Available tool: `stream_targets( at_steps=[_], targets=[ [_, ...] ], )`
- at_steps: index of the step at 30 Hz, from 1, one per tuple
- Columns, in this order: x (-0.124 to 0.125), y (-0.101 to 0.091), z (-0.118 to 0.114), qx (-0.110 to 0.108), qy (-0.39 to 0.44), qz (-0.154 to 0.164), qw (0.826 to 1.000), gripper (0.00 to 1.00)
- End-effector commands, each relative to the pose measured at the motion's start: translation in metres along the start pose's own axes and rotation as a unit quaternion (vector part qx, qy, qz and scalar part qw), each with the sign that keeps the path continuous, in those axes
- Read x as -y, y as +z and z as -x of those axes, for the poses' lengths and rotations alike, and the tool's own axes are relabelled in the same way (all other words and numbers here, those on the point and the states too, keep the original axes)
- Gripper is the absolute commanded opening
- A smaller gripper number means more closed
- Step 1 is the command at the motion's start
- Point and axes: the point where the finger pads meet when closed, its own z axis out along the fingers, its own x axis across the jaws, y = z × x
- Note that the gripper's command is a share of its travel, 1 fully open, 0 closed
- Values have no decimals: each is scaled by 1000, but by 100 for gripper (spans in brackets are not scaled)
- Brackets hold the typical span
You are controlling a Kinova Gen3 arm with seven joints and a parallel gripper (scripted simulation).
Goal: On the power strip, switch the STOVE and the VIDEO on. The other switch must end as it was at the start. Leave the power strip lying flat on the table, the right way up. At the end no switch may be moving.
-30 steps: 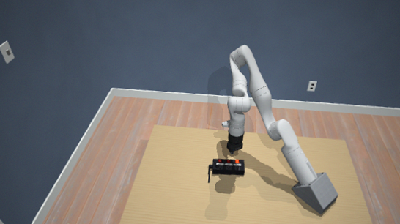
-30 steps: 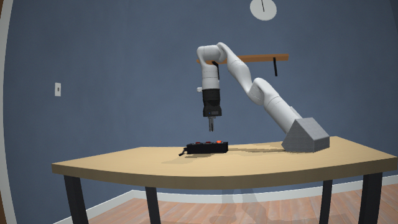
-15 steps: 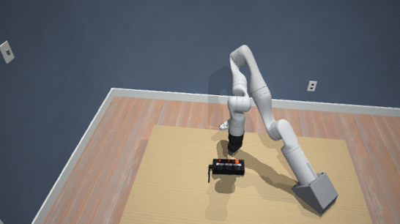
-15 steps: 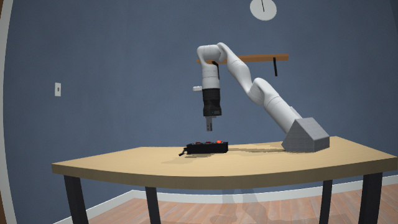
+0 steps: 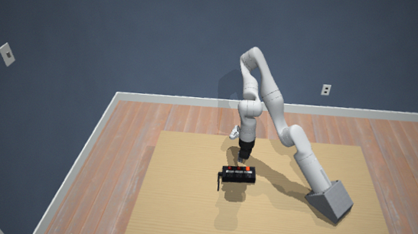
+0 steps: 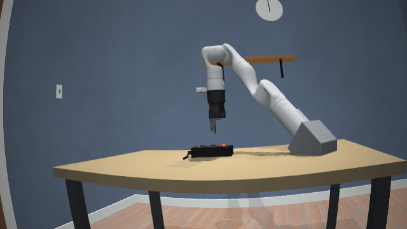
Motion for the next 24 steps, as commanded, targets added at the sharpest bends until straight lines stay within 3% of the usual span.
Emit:
stream_targets(
  at_steps=[1,24],
  targets=[
    [0,-1,2,1,-22,0,1000,0],
    [-2,-2,9,1,-160,0,987,0]
  ],
)
